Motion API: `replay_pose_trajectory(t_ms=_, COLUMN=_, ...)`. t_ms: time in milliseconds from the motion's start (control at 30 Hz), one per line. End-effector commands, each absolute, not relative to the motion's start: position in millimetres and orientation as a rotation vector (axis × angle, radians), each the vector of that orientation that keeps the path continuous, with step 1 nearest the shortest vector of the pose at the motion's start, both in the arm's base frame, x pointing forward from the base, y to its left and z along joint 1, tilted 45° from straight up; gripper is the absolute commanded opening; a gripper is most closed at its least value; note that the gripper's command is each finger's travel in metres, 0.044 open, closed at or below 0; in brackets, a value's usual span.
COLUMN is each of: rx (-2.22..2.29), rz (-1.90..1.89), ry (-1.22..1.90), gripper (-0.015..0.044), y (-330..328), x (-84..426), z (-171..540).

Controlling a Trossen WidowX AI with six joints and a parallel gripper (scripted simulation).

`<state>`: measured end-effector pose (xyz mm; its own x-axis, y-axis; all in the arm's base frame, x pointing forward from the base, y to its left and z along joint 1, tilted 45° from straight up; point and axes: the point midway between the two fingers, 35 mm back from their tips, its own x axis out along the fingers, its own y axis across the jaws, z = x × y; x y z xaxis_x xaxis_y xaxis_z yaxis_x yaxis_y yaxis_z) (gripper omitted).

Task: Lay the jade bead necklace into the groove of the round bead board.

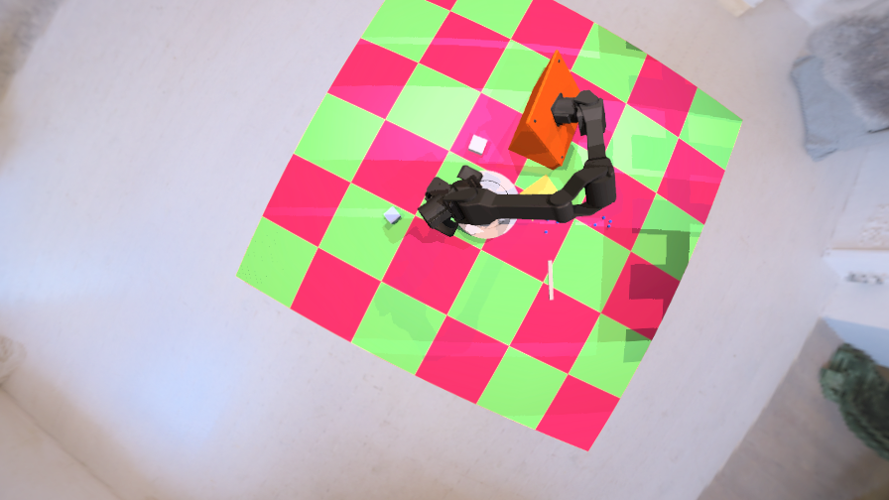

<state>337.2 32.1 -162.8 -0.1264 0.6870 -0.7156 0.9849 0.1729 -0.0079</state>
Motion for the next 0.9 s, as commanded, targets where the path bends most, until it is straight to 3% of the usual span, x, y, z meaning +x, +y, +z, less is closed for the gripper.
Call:
replay_pose_trajectory(t_ms=0, rx=1.572, rz=-0.671, ry=1.882, gripper=0.0047, y=32.6, x=337.2, z=-162.8)
replay_pose_trajectory(t_ms=233, rx=1.572, rz=-0.671, ry=1.882, gripper=0.0, y=32.6, x=337.2, z=-162.8)
replay_pose_trajectory(t_ms=867, rx=1.571, rz=-0.673, ry=1.885, gripper=0.0, y=29.5, x=337.2, z=-159.4)
